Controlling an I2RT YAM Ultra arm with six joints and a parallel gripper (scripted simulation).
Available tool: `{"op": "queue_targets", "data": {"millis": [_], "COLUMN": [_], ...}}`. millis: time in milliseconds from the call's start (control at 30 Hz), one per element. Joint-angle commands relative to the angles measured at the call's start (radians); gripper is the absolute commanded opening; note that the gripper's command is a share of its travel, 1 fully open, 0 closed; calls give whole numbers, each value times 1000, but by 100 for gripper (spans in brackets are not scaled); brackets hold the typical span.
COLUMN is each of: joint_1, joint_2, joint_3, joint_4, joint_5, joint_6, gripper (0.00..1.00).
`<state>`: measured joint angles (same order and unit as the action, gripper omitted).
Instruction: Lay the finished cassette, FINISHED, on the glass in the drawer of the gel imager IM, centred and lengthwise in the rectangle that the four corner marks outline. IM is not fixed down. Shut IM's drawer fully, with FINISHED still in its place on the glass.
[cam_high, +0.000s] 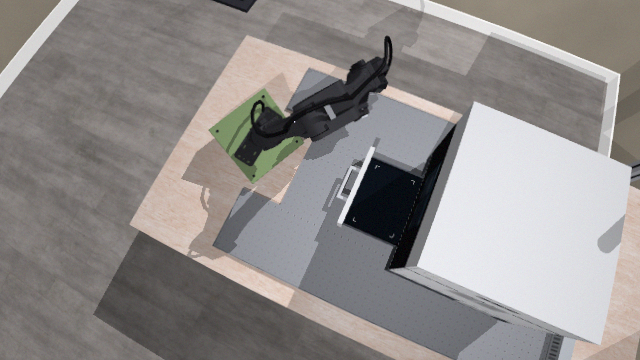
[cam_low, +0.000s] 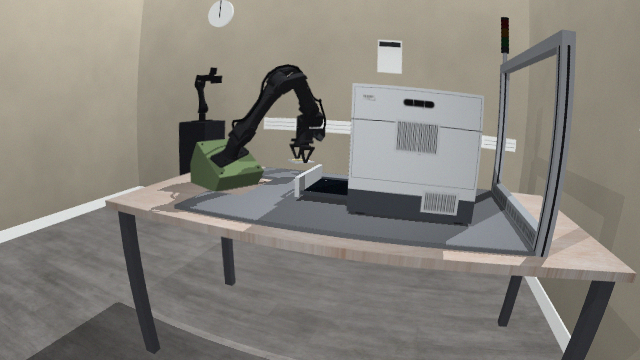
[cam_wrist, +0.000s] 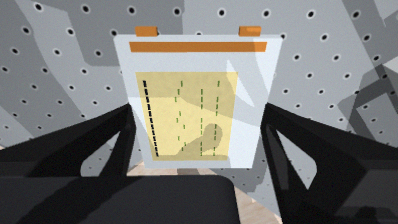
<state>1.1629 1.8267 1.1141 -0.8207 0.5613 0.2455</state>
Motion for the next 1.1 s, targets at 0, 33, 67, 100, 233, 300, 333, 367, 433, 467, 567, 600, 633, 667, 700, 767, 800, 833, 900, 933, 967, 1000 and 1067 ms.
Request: {"op": "queue_targets", "data": {"millis": [0,33,67,100,233,300,333,367,433,467,567,600,633,667,700,767,800,833,900,933,967,1000,1067], "joint_1": [26,28,30,33,42,46,48,51,55,55,60,62,64,67,69,73,76,78,83,84,84,84,84], "joint_2": [-34,-35,-37,-39,-45,-48,-49,-51,-54,-54,-56,-57,-59,-60,-61,-64,-65,-66,-68,-69,-68,-68,-68], "joint_3": [39,41,44,47,58,64,67,70,77,77,84,87,90,93,96,102,105,109,116,118,118,119,119], "joint_4": [-32,-38,-43,-49,-72,-84,-90,-96,-108,-108,-121,-126,-132,-138,-144,-155,-161,-167,-179,-182,-183,-184,-184], "joint_5": [13,13,13,13,13,13,13,13,14,14,14,14,14,14,14,14,14,14,14,14,14,14,14], "joint_6": [18,21,23,26,37,42,45,47,53,53,59,61,64,67,69,74,77,80,85,87,87,87,87], "gripper": [0,0,0,0,0,0,0,0,0,0,0,0,0,0,0,0,0,0,0,0,0,0,0]}}
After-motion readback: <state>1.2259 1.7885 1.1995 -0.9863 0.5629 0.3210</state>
